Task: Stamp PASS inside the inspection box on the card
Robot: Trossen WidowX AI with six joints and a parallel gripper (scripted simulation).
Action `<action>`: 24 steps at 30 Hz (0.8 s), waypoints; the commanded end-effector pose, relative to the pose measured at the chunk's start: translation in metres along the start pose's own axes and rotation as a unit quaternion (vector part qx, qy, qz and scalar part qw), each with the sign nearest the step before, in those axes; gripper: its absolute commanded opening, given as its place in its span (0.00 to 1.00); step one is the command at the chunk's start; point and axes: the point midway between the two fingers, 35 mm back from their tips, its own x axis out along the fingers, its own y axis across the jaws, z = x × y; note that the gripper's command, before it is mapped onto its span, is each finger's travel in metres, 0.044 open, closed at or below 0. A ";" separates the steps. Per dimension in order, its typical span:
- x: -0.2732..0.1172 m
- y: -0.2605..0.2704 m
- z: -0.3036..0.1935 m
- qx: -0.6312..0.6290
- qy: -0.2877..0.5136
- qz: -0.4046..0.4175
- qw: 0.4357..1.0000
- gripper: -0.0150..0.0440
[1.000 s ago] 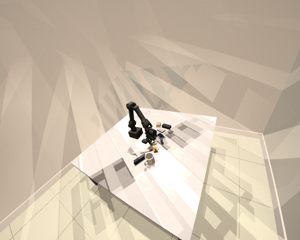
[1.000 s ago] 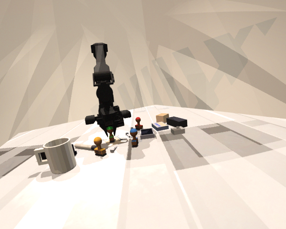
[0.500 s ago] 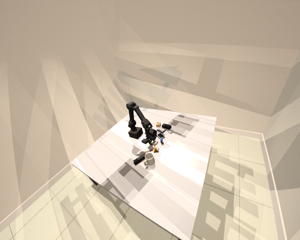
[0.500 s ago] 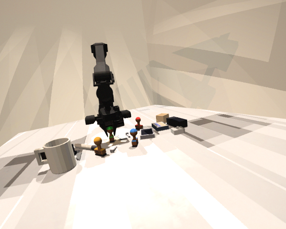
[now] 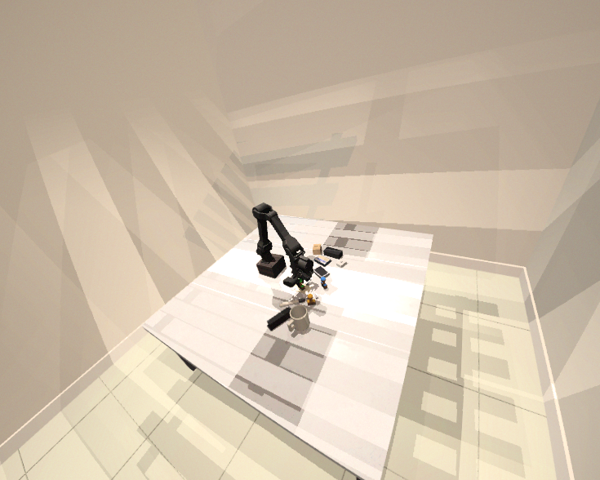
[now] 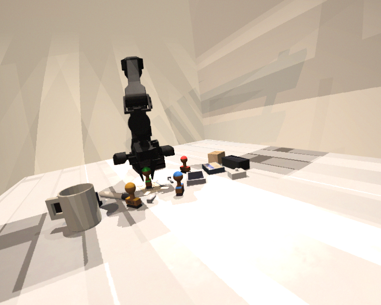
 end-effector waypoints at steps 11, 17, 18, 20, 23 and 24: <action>-0.010 -0.001 0.002 -0.001 -0.004 -0.002 1.000 0.25; -0.020 -0.001 0.003 -0.001 -0.004 -0.002 1.000 0.25; -0.021 -0.001 0.003 -0.001 -0.004 -0.002 1.000 0.25; -0.024 -0.001 0.003 -0.001 -0.004 -0.002 1.000 0.25; -0.029 -0.001 0.003 -0.001 -0.004 -0.002 1.000 0.25; -0.031 -0.001 0.003 -0.001 -0.004 -0.002 1.000 0.25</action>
